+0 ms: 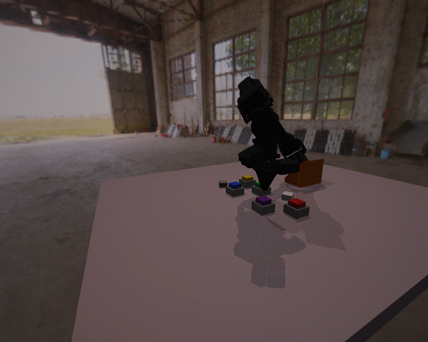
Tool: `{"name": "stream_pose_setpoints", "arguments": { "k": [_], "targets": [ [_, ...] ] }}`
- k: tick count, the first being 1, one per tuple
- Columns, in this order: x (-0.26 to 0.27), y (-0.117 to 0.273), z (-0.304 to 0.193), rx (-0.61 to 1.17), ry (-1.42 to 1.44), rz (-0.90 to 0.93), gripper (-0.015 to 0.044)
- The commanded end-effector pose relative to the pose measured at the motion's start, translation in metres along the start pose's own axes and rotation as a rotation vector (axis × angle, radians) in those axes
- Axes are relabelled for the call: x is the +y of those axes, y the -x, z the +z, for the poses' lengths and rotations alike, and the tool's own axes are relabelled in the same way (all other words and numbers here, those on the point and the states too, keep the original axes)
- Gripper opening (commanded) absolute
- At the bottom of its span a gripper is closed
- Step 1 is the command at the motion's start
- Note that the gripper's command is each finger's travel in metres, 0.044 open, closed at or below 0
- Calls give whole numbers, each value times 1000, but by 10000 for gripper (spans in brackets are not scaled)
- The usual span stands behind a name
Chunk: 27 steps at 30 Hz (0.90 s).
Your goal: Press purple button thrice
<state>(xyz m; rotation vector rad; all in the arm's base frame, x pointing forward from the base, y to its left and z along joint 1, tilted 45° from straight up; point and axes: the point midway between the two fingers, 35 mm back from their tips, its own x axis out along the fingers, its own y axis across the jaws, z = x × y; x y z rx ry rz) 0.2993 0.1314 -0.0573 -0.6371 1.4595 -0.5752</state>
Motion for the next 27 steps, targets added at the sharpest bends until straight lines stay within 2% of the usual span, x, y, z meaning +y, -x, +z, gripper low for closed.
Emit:
{"name": "stream_pose_setpoints", "arguments": {
  "k": [1,27],
  "targets": [
    [0,-2,1,-5,2,-2,20],
    [-1,-34,1,-5,1,-3,20]
  ]
}}
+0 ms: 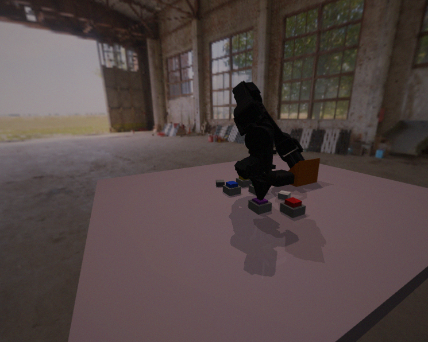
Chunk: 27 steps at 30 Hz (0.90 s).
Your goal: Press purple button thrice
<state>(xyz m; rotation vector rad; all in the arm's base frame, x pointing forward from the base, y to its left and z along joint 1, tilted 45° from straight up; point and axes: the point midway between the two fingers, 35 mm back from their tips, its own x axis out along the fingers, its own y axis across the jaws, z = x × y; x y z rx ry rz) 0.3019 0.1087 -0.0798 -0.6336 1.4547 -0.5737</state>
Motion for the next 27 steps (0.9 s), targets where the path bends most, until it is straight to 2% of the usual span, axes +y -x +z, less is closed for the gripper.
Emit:
{"name": "stream_pose_setpoints", "arguments": {
  "k": [1,12,17,27],
  "targets": [
    [0,-2,0,-1,4,-5,20],
    [0,-2,0,-1,4,-5,20],
    [0,32,0,-1,5,-4,20],
    [0,25,0,-1,5,-4,20]
  ]
}}
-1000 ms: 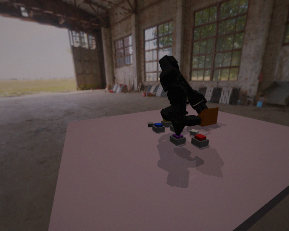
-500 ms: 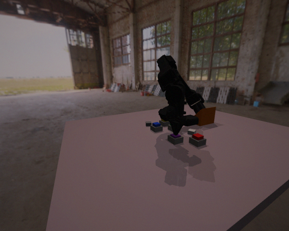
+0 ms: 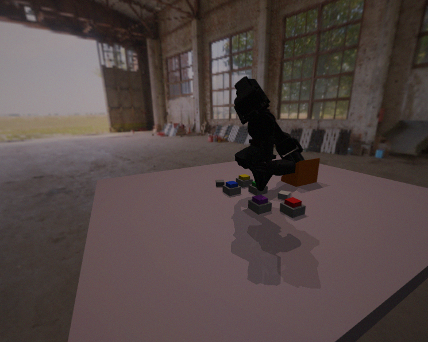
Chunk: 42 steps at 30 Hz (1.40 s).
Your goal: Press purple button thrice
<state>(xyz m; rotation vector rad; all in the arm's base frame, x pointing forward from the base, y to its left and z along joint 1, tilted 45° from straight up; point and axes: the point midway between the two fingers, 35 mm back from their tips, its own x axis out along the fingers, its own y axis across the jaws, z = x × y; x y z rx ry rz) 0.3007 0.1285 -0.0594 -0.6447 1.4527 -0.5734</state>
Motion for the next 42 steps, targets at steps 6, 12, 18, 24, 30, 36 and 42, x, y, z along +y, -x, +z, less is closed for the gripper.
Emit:
{"name": "stream_pose_setpoints", "arguments": {
  "k": [6,12,18,24,30,36,42],
  "targets": [
    [0,-14,0,2,-2,3,20],
    [0,-23,0,2,-2,2,20],
    [0,-31,0,2,-2,2,20],
    [0,-31,0,2,-2,2,20],
    [0,-31,0,2,-2,2,20],
    [0,-27,0,2,-6,6,20],
    [0,4,0,2,-2,3,20]
  ]
}}
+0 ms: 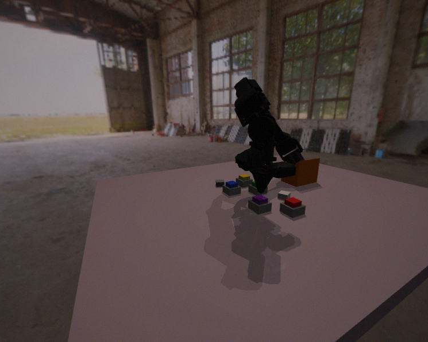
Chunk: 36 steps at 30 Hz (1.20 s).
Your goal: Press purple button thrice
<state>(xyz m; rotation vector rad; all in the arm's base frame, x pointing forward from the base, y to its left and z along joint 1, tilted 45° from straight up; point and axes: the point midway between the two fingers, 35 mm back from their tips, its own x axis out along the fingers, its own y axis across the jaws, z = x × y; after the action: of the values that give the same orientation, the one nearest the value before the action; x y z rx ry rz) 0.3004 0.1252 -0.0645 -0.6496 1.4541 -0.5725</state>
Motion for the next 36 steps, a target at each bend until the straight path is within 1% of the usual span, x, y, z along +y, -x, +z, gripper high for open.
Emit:
{"name": "stream_pose_setpoints", "arguments": {
  "k": [1,24,36],
  "targets": [
    [-1,10,0,2,-6,5,20],
    [-1,-24,0,2,-6,4,20],
    [-1,-25,0,2,-6,4,20]
  ]
}}
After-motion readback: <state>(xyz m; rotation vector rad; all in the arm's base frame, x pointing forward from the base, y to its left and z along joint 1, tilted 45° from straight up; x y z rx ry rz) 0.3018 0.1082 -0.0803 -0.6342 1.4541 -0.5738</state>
